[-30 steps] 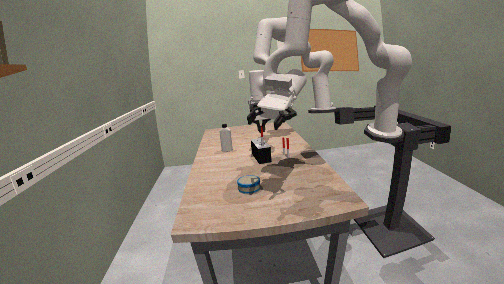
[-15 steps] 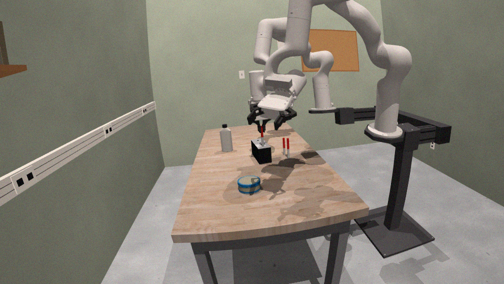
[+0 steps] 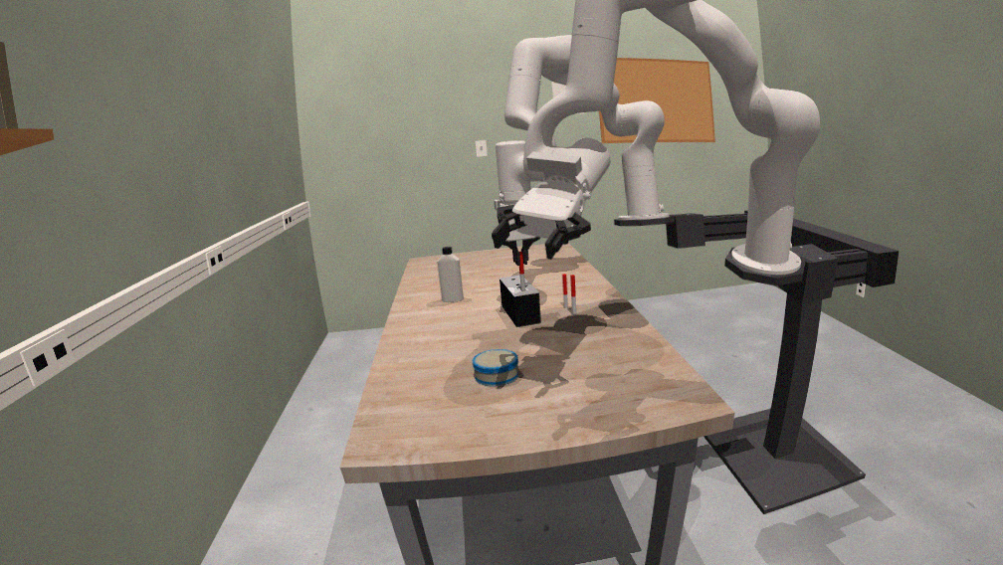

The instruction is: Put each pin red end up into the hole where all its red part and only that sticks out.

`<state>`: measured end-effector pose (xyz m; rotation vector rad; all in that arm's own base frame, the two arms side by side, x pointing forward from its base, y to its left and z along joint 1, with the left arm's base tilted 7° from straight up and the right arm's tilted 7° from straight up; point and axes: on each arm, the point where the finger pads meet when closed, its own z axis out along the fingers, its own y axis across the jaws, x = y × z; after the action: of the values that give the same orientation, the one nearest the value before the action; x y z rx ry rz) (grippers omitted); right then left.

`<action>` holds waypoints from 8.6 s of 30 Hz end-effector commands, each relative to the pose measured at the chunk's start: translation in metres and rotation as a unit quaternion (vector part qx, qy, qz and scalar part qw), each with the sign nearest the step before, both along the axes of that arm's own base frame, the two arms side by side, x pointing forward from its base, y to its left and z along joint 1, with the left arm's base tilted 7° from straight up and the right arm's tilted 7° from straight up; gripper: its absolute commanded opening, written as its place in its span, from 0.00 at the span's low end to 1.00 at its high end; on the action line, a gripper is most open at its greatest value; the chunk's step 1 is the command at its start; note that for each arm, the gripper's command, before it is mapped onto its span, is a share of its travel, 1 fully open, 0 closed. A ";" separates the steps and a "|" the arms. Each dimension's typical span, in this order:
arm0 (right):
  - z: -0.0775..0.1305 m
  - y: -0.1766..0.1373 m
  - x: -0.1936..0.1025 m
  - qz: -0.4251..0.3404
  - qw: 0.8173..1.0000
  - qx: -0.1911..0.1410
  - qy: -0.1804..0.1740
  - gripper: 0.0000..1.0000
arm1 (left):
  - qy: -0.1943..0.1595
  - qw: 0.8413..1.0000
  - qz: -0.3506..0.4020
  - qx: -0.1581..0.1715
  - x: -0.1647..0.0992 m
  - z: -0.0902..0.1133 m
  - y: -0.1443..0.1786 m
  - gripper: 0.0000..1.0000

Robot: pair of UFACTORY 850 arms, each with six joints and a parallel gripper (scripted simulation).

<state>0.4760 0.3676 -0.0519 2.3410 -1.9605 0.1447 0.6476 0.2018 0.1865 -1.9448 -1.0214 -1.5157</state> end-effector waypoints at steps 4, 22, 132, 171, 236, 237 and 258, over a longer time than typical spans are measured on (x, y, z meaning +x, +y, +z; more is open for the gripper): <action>0.000 0.001 0.001 0.000 1.000 0.001 -0.001 0.00 | -0.001 1.000 0.000 0.000 0.001 0.001 0.000 1.00; 0.000 0.001 0.001 0.000 1.000 0.001 -0.001 0.00 | -0.001 1.000 0.000 0.000 0.001 0.001 0.000 1.00; -0.012 -0.001 0.002 0.000 1.000 0.001 -0.001 0.00 | -0.001 1.000 0.000 0.000 0.001 0.001 0.000 1.00; -0.020 -0.002 0.002 0.000 1.000 0.001 -0.001 0.00 | -0.001 1.000 0.000 0.000 0.001 0.001 0.000 1.00; -0.027 -0.002 0.002 0.000 1.000 0.001 -0.001 0.00 | -0.001 1.000 0.000 0.000 0.001 0.001 0.000 1.00; -0.028 -0.002 0.002 0.000 1.000 0.001 -0.001 0.00 | -0.001 1.000 0.000 0.000 0.001 0.001 0.000 1.00; -0.028 -0.002 0.001 0.000 1.000 0.001 -0.001 0.00 | -0.001 1.000 0.000 0.000 0.001 0.001 0.000 1.00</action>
<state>0.4763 0.3644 -0.0811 2.3421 -1.9610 0.1447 0.6476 0.2018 0.1865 -1.9448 -1.0214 -1.5157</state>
